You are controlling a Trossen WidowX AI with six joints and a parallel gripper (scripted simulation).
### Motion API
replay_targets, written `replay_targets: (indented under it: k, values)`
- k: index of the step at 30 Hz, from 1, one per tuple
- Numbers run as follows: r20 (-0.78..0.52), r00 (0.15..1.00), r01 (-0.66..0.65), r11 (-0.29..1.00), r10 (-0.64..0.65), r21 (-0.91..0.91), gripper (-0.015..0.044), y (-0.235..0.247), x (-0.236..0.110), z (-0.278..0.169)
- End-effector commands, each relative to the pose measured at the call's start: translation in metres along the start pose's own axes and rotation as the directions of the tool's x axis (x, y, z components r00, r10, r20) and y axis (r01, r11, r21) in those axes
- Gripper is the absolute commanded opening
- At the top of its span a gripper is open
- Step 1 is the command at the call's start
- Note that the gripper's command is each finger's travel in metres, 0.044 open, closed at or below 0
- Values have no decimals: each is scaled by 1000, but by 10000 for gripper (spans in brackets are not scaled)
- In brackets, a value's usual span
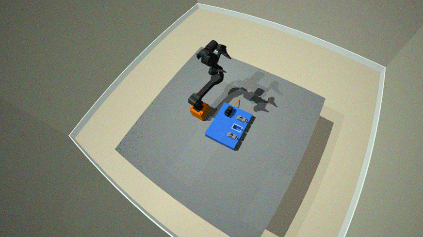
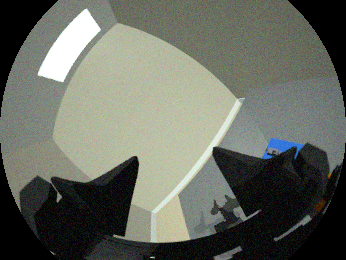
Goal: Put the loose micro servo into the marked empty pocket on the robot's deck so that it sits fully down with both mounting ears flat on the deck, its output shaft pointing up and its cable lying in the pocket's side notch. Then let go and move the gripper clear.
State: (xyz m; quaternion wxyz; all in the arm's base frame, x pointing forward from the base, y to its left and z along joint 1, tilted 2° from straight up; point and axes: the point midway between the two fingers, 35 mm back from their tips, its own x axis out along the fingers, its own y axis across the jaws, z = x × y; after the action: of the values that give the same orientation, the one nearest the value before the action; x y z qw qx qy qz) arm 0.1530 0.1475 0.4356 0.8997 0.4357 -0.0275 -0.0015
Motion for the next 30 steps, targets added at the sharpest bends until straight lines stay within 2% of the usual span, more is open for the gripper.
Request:
replay_targets:
  k: [1, 2, 30]
  values:
    - [0, 1000, -2, 1000, 2, 0, 426, 0, 0, 0]
    - [-1, 1000, -6, 1000, 6, -1, 440, 0, -1, 2]
    - [4, 973, -230, 973, 230, -9, 440, -8, -22, 81]
